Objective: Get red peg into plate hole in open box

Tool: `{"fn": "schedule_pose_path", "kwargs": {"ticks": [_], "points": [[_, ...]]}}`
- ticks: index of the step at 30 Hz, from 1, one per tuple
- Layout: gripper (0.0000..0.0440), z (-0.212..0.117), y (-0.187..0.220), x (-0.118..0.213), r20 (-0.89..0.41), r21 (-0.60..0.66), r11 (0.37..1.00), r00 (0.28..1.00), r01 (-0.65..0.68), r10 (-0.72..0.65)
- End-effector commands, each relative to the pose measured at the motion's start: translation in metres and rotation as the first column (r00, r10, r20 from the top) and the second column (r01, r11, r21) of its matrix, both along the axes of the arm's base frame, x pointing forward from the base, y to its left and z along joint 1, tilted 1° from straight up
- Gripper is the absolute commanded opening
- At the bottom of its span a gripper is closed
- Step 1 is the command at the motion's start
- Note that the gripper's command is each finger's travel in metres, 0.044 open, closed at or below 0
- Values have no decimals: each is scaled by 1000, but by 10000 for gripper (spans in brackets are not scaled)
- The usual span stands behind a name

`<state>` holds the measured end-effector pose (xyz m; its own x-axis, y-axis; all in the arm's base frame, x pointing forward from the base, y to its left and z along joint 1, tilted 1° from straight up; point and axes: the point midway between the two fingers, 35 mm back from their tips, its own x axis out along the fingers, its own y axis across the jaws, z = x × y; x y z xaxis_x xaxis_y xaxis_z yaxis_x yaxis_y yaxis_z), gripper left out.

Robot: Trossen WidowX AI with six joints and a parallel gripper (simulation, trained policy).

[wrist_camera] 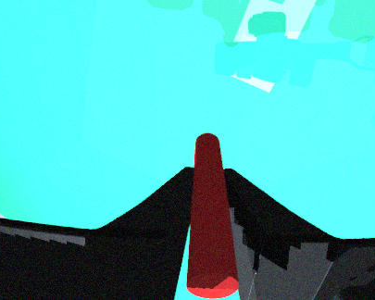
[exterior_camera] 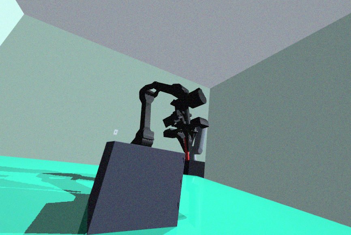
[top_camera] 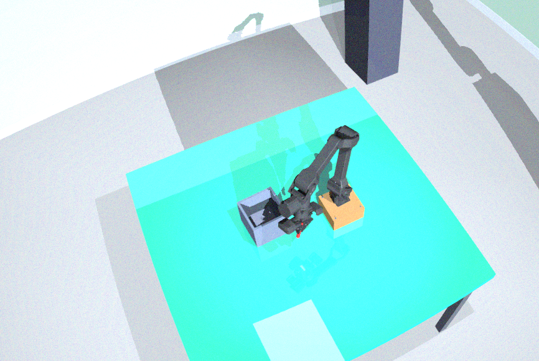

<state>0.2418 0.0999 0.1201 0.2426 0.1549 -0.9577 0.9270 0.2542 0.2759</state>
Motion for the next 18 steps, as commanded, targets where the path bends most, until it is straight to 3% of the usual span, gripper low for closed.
{"fn": "schedule_pose_path", "kwargs": {"ticks": [1,18], "points": [[0,15,-10,6,30,-17,1000,1000,5,-4],[0,39,-69,23,41,-120,991,997,64,-59]]}}
